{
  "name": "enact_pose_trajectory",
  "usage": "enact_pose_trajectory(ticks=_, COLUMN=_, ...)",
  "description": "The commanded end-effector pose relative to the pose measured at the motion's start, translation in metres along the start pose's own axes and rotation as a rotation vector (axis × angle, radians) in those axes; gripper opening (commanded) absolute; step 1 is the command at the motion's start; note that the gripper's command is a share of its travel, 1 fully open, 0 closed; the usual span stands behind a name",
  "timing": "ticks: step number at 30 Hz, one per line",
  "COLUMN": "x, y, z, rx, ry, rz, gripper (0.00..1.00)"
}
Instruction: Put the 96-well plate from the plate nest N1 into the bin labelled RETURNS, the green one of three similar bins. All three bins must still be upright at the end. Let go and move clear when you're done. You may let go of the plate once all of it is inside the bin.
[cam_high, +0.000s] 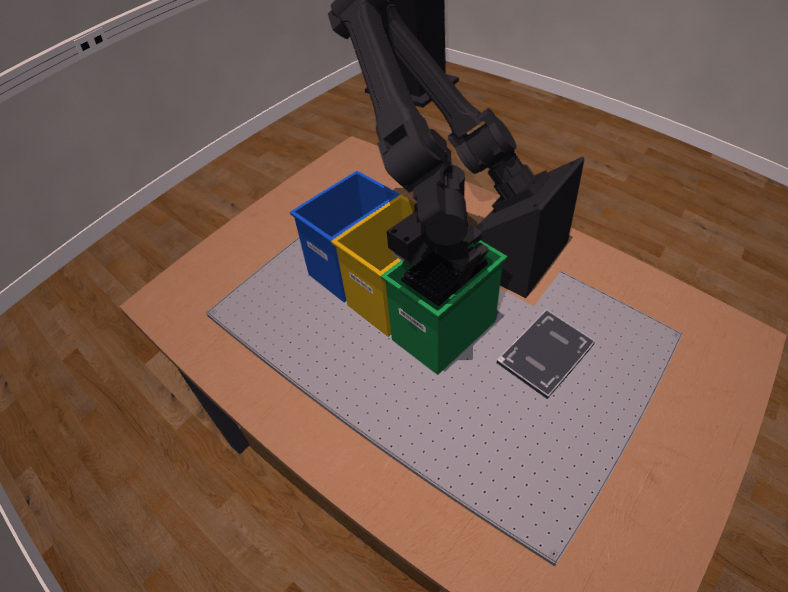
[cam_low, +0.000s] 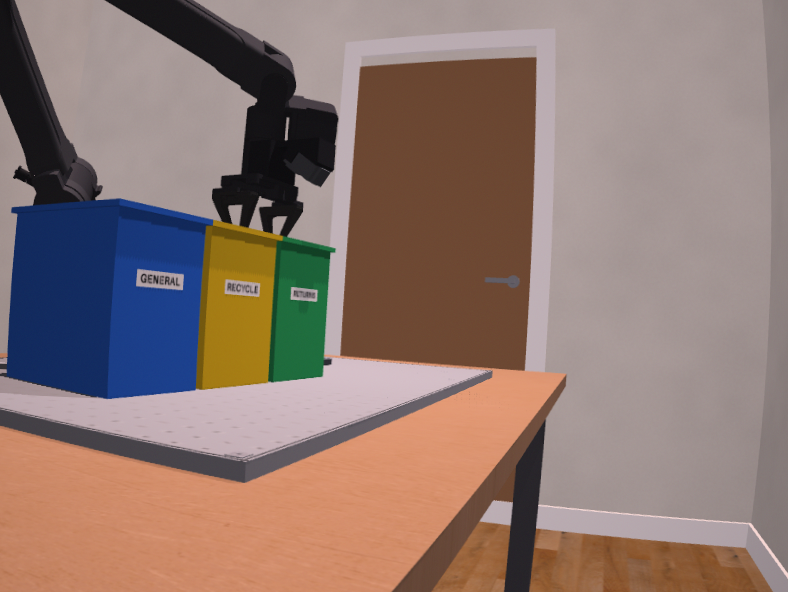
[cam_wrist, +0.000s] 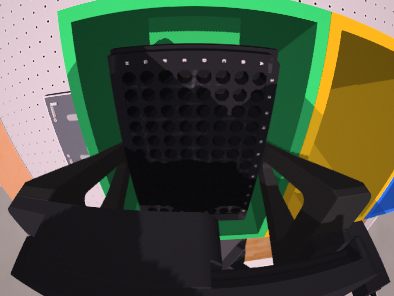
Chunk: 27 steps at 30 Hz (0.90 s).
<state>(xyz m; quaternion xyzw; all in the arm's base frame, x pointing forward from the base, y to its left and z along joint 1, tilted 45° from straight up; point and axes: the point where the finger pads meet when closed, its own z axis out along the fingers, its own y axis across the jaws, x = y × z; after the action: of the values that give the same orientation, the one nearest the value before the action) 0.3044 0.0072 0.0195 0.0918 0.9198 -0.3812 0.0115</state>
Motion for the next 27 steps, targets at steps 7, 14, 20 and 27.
enact_pose_trajectory(ticks=7, x=0.0008, y=0.0001, z=0.0056, rx=0.005, ry=0.006, rz=0.001, gripper=0.99)
enact_pose_trajectory(ticks=14, x=0.0008, y=0.0001, z=0.0056, rx=0.005, ry=0.006, rz=0.001, gripper=0.99)
enact_pose_trajectory(ticks=20, x=0.0008, y=0.0001, z=0.0056, rx=0.005, ry=0.006, rz=0.001, gripper=0.99)
enact_pose_trajectory(ticks=27, x=0.0008, y=0.0001, z=0.0056, rx=0.005, ry=0.006, rz=0.001, gripper=0.99)
